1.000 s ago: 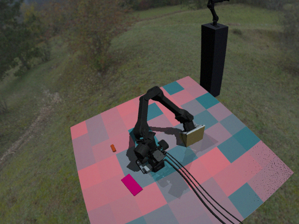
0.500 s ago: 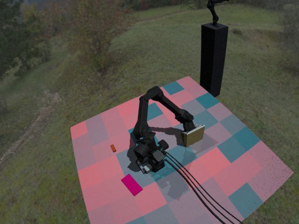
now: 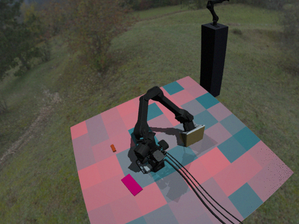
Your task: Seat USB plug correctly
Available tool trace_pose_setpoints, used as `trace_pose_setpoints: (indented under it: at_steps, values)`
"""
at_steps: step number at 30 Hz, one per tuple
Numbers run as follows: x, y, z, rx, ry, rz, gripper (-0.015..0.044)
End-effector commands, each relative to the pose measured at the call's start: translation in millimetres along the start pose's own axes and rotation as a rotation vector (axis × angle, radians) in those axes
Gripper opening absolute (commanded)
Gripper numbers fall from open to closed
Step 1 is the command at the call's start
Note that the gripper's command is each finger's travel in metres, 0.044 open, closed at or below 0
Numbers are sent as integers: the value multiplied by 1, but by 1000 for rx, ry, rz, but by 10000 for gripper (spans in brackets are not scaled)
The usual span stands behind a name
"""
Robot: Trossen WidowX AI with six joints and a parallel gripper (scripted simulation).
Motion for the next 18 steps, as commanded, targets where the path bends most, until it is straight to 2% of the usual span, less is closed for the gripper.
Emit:
trace_pose_setpoints:
  at_steps: [1, 18]
  values:
    - [0, 0, 0, 0, 0, 0, 95]
    - [11, 1, 0, 0, 0, 0, 95]
Point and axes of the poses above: the point midway between the two fingers, 35 mm back from their tips, its own x axis back along the fingers, its own z axis across the jaws, y = z × x, the point moved 8 cm from there along x, back along the fingers, and after that the axes turned 4 degrees about -x, right-handed, at the moved point
